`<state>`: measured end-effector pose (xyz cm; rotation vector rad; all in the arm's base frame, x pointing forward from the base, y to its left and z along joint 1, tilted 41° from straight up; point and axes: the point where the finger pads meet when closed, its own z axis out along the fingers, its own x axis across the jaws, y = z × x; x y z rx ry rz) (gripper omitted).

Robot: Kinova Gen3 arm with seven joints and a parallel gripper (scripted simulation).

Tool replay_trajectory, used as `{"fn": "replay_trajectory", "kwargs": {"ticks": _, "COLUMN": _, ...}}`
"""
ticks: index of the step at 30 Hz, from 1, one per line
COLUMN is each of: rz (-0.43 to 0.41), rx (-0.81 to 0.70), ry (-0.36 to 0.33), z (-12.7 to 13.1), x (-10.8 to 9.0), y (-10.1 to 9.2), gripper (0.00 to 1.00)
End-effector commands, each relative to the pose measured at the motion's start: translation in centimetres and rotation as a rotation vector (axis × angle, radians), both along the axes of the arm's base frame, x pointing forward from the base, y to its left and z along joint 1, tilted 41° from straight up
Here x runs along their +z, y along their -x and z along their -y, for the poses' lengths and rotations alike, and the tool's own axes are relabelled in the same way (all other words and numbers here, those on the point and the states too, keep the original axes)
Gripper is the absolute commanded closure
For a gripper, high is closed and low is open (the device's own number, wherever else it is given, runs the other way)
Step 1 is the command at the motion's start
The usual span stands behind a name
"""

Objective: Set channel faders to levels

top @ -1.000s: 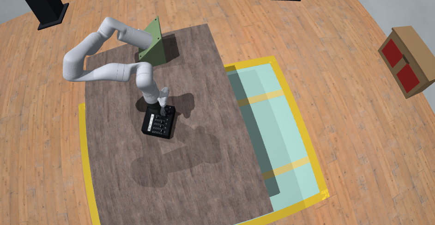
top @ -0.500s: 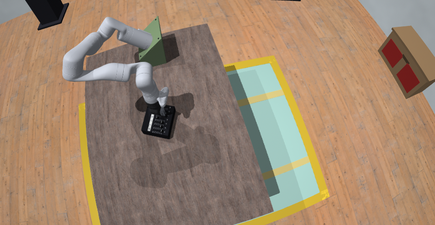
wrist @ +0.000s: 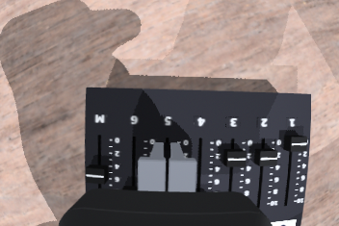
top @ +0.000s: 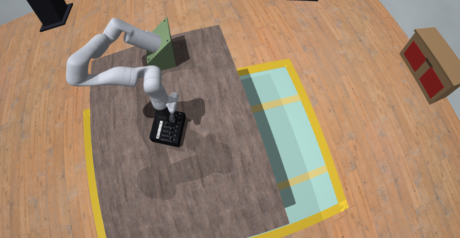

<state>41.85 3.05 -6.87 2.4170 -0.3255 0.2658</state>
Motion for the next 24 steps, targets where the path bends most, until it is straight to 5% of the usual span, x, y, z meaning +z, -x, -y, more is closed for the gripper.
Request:
{"fn": "replay_trajectory", "kwargs": {"ticks": 1, "rz": 0.001, "rx": 0.001, "ry": 0.0, "z": -0.06, "x": 0.06, "y": -0.05, "gripper": 1.0}}
{"fn": "replay_trajectory", "kwargs": {"ticks": 24, "rz": 0.001, "rx": 0.001, "ry": 0.0, "z": -0.75, "x": 0.01, "y": -0.18, "gripper": 1.0}}
